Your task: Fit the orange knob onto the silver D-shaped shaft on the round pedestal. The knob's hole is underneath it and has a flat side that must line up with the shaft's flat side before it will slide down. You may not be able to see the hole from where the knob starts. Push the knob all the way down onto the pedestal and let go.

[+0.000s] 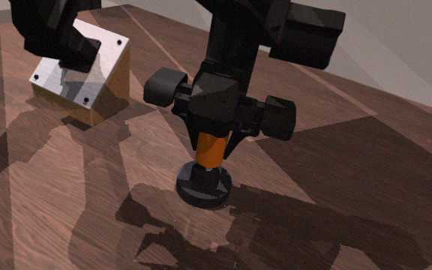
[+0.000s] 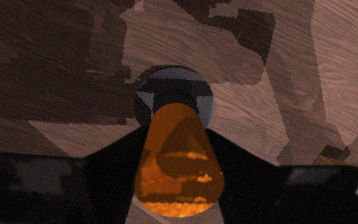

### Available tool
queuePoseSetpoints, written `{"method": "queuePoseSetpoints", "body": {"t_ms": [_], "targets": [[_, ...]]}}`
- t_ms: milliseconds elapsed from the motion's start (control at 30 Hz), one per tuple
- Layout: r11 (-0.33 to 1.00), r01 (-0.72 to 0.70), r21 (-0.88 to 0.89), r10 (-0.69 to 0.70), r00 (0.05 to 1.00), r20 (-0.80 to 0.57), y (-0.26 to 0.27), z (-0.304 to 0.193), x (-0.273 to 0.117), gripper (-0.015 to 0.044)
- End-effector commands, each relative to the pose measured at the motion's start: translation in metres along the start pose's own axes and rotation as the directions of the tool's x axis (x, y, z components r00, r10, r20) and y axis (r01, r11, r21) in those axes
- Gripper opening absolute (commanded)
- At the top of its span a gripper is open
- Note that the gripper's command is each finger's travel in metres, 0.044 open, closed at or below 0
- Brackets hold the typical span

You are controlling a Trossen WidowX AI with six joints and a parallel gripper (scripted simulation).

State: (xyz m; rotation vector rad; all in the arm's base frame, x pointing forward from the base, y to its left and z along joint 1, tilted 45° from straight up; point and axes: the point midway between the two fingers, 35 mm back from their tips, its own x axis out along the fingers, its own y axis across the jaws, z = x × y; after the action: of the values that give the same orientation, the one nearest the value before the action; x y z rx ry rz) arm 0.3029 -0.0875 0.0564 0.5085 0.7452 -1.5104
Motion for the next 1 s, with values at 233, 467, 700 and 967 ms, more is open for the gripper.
{"method": "queuePoseSetpoints", "body": {"t_ms": [233,467,700,967], "targets": [[1.000,-0.001,-0.005,0.001,1.000,0.002,0.0004,0.0001,0.0006,0.0000],[1.000,-0.001,-0.005,0.001,1.000,0.002,0.0004,0.0001,0.0006,0.0000],[1.000,-0.001,0.011,0.001,1.000,0.001,0.0001,0.0001,-0.0040,0.0000],[0.998,-0.001,0.065,0.001,1.000,0.001,0.0016,0.0006,-0.0056,0.0000]]}}
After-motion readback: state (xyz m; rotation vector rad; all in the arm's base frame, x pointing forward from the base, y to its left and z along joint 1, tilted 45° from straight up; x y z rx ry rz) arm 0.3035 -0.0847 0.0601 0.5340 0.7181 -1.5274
